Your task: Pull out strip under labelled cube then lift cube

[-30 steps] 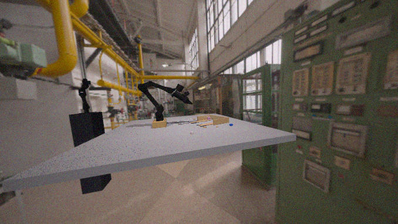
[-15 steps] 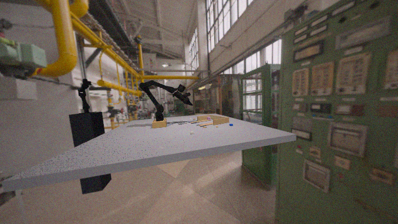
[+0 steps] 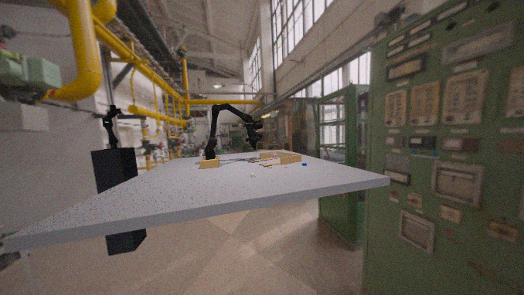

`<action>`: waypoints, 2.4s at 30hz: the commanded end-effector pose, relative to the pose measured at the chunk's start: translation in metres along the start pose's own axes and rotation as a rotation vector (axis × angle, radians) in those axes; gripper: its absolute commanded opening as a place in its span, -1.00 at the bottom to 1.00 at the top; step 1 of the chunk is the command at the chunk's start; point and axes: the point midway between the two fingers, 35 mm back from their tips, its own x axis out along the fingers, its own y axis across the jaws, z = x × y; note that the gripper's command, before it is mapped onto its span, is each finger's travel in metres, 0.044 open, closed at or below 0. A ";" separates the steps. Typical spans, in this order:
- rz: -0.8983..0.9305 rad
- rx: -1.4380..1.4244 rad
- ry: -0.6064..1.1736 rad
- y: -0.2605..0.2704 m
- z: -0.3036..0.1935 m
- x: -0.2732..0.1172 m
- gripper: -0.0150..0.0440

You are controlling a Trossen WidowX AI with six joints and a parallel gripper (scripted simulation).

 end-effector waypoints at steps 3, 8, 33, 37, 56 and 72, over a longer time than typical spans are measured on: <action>0.034 -0.061 0.172 0.008 -0.007 0.022 -0.49; 0.034 -0.061 0.172 0.008 -0.007 0.024 -0.49; 0.034 -0.061 0.172 0.010 -0.012 0.065 -0.49; 0.034 -0.061 0.172 0.010 -0.013 0.072 -0.49; 0.034 -0.062 0.172 0.012 -0.017 0.092 -0.49; 0.034 -0.062 0.172 0.012 -0.017 0.092 -0.49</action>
